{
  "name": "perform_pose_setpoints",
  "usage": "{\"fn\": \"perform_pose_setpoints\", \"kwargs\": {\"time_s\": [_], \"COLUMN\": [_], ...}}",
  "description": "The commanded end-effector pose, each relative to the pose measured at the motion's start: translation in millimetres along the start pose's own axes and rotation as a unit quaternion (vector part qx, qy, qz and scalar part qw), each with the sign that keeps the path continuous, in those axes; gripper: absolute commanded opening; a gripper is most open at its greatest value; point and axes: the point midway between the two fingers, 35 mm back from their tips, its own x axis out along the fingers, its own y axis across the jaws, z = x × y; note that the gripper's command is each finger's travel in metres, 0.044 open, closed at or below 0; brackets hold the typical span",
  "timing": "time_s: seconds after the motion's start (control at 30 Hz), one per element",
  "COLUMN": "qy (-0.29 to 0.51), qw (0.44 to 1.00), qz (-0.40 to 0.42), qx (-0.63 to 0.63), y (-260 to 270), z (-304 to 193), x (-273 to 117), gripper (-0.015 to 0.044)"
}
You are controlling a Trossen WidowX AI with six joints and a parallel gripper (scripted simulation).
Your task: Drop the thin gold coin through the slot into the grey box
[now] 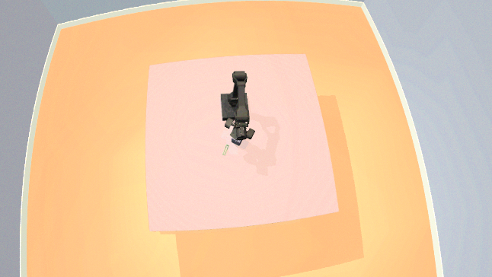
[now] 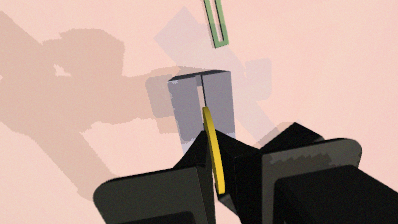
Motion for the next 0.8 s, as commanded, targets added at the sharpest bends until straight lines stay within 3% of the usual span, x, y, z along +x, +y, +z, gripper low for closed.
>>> {"fn": "perform_pose_setpoints", "kwargs": {"time_s": [0.0,0.77], "qy": [0.000,0.000], "qw": [1.000,1.000], "qz": [0.000,0.000], "qx": [0.006,0.001], "y": [-0.1,-1.4], "z": [-1.7,-2.0], "x": [1.0,4.7], "gripper": [0.0000,0.0000]}}
